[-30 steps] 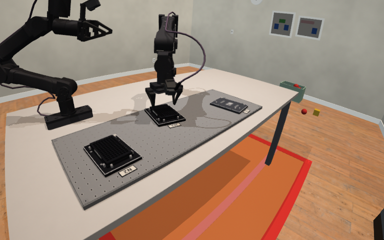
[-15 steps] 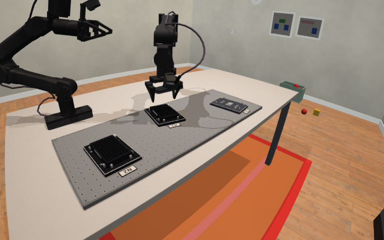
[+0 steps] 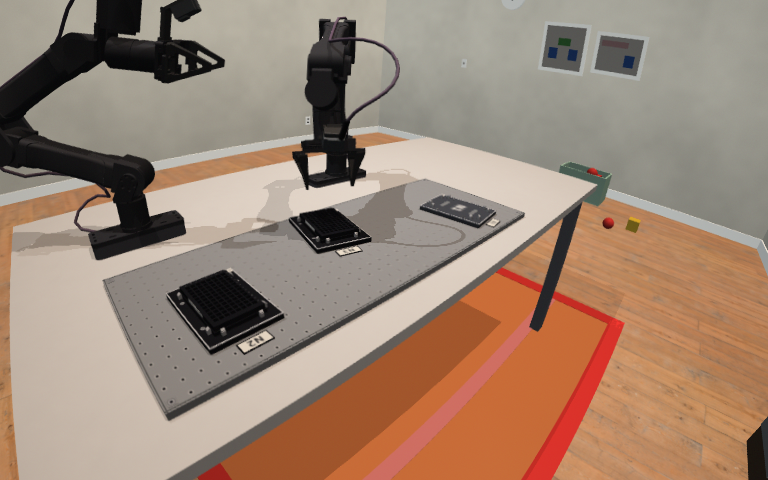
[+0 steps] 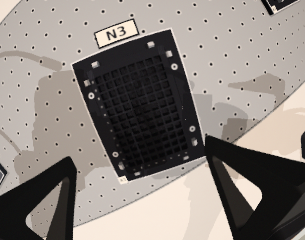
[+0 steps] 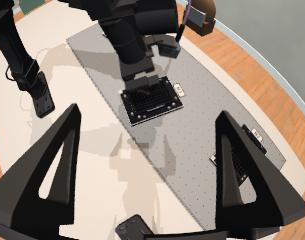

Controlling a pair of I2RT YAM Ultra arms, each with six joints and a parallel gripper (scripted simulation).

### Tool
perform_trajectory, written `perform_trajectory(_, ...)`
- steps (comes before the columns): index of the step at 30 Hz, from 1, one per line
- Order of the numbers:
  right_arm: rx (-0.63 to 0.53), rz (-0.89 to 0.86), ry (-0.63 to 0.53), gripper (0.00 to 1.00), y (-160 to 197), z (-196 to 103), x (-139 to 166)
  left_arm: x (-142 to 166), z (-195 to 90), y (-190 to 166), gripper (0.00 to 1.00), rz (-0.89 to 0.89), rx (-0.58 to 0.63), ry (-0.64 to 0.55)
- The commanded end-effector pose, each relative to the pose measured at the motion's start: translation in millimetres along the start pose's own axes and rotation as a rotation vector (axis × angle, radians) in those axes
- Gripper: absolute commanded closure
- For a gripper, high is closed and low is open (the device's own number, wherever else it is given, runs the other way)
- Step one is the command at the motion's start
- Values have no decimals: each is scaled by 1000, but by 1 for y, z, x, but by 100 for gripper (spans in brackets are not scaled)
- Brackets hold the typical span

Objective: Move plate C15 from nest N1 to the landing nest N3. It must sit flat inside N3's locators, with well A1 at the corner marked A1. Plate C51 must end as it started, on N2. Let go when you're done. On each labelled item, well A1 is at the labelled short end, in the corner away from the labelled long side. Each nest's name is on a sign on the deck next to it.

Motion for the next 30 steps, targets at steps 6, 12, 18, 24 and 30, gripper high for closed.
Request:
perform_trajectory(6, 1, 4, -9, 0, -1, -7, -3, 6, -14, 6, 0, 135, 86, -244)
perform_trajectory(12, 1, 4, -9, 0, -1, -7, -3, 17, -17, 14, 0, 163, 105, -280)
perform_trajectory(18, 1, 4, -9, 0, -1, -7, -3, 22, -16, 18, 0, 155, 98, -263)
perform_trajectory(24, 1, 4, -9, 0, -1, -7, -3, 21, -17, 17, 0, 154, 100, -268)
perform_trajectory(30, 1, 4, -9, 0, -1, -7, -3, 20, -16, 16, 0, 155, 99, -265)
Point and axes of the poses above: on each arm, the point where the finger pads meet when closed, its own z axis out along the fingers, its own y axis across the jaws, x = y × z, the point moved 7 cm from there along -z, back along the fingers, and after that the axes turned 11 degrees about -z, right-handed, at the moved point
